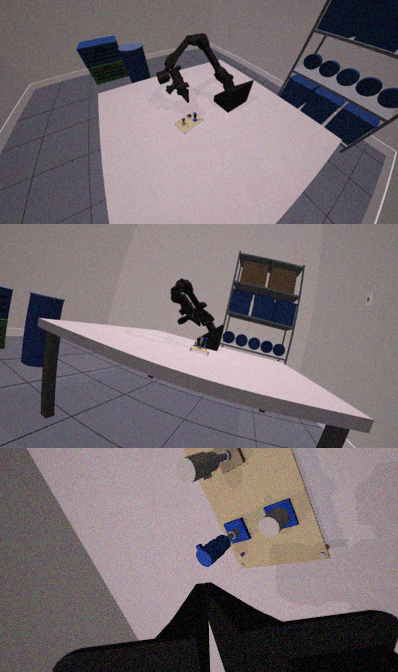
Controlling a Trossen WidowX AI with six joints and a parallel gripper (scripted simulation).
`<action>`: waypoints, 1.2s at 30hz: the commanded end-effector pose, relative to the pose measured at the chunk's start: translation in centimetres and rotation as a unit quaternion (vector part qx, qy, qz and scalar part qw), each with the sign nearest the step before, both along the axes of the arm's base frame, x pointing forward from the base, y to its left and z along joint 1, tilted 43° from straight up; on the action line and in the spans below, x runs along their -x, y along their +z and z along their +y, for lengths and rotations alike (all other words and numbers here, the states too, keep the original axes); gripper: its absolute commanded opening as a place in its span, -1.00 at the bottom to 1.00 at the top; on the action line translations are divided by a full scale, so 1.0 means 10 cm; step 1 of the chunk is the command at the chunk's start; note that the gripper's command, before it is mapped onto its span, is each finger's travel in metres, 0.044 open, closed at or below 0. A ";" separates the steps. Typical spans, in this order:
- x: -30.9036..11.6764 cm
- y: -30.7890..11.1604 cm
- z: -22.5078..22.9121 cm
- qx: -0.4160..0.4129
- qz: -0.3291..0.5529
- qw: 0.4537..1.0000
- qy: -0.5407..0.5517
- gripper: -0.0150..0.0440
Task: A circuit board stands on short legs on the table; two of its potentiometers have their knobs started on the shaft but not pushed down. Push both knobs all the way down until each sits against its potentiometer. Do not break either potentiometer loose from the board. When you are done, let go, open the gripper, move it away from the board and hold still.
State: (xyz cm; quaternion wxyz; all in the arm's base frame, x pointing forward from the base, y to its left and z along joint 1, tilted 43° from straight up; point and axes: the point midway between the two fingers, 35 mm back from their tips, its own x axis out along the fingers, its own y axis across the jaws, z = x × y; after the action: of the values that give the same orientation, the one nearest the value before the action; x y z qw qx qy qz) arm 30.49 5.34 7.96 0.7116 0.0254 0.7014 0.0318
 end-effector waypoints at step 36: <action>0.25 -0.51 0.46 0.268 -0.193 0.822 -0.464 -0.49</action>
State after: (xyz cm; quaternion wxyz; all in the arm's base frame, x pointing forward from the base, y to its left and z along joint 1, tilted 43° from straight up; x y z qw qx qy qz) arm 28.23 9.64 3.10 0.7339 0.1387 0.4726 -0.4679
